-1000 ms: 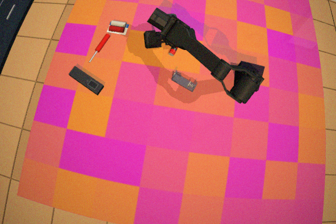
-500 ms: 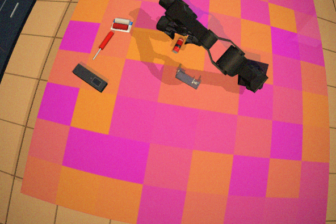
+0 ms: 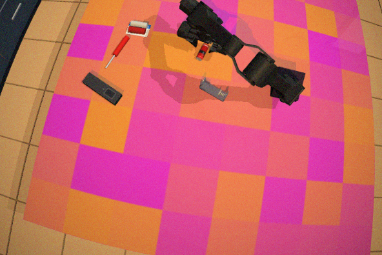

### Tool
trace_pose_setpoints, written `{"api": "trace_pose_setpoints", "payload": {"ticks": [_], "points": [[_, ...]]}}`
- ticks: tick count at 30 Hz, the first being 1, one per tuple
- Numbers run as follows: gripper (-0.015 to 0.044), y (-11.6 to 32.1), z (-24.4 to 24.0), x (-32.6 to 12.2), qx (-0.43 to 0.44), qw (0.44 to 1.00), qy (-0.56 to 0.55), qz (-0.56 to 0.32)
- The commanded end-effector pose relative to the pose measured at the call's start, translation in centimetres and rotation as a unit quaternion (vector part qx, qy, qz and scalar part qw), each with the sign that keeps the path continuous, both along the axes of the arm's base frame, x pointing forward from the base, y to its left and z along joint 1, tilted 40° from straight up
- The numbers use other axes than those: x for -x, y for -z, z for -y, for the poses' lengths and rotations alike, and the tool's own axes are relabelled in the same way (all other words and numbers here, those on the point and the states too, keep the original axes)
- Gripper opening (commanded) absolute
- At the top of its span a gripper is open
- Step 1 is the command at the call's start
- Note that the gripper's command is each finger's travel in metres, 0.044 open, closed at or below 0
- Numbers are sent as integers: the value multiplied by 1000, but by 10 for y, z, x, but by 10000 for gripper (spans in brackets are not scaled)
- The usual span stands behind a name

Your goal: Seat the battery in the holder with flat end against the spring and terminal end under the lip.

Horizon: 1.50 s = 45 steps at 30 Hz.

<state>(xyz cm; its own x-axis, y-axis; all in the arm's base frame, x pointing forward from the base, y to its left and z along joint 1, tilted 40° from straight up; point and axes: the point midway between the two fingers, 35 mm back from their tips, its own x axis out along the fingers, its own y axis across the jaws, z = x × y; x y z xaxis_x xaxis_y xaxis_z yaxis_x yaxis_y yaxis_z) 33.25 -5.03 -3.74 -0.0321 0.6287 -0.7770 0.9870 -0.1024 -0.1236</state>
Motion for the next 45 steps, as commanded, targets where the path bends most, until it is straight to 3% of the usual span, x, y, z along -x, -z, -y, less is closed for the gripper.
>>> {"api": "trace_pose_setpoints", "payload": {"ticks": [1,16,21,26,45], "points": [[246,5,-5,1,-3,1000,3,-1],[246,22,-19,2,-4,1000,3,-1],[115,22,-19,2,-4,1000,3,-1],[84,22,-19,2,-4,1000,3,-1],[84,-24,8,3,-4,999,-28,24]]}}
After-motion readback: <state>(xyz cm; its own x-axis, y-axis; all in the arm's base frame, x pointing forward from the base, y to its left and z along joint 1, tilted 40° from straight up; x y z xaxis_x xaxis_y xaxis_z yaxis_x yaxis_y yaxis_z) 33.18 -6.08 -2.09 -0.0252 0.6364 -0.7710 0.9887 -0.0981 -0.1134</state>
